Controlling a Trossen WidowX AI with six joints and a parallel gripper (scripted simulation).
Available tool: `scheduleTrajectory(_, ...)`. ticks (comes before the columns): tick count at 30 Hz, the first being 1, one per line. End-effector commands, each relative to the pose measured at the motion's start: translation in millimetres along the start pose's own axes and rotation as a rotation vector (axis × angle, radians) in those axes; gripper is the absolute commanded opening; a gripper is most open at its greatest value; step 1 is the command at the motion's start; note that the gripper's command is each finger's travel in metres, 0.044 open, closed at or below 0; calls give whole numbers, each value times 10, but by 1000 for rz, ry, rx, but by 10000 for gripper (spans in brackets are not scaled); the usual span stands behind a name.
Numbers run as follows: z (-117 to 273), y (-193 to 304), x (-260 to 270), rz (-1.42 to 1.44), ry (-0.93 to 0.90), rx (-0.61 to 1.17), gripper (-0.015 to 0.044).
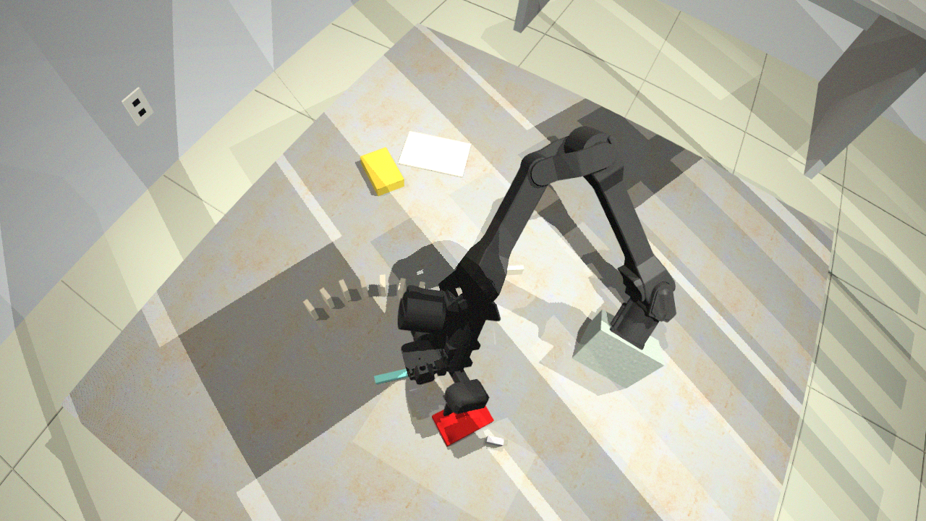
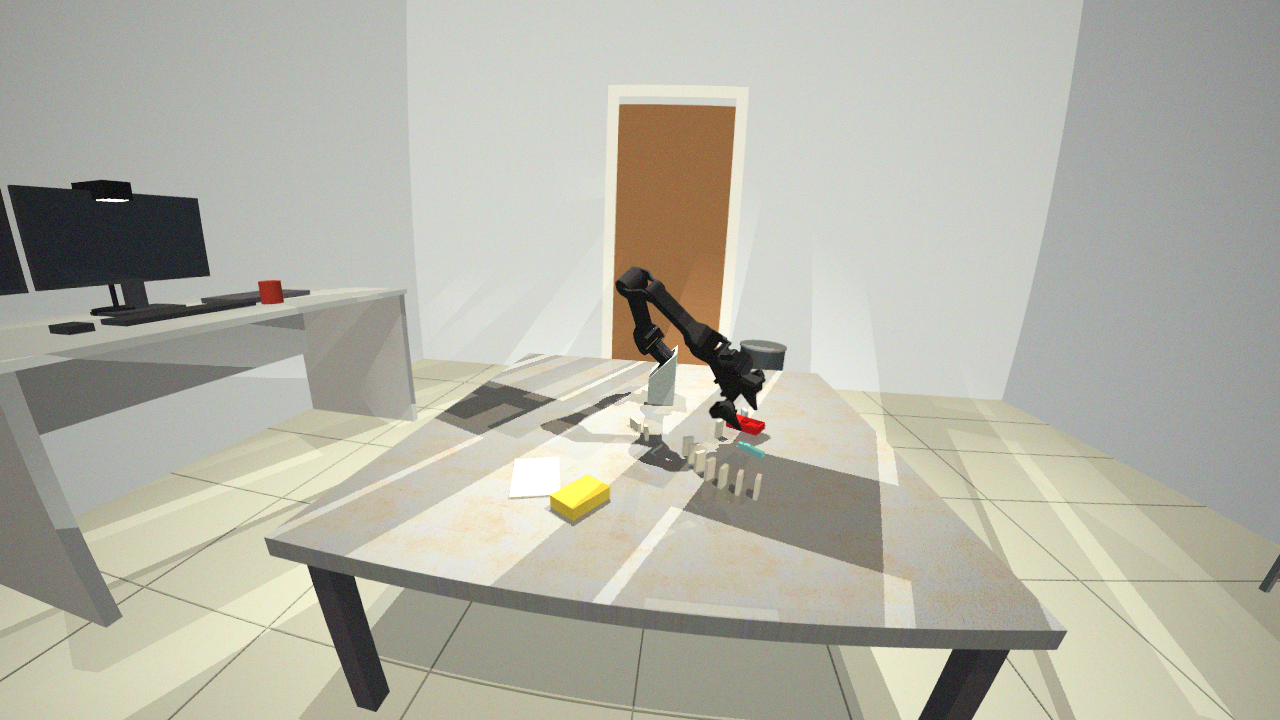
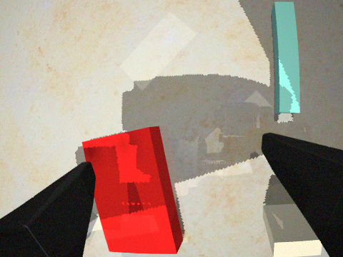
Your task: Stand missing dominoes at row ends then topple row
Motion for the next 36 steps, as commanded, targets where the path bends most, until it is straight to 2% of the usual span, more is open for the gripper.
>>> scheduleTrajectory(1,619,-267,117,-4,304,385,440)
scheduleTrajectory(16,656,-263,120,3,328,417,440)
scheduleTrajectory(23,124,-12,-78,3,331,419,440)
scheduleTrajectory(36,3,49,-121,3,331,420,440)
Point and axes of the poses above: the point midway between the two fingers, 35 mm back from their tips, its own z axis back along the fingers, its own x axis across the jaws, y = z × x, the point moved 10 cm from there along z, back along the fingers, and after that the axes turned 5 degrees about z, right-handed, at the moved point
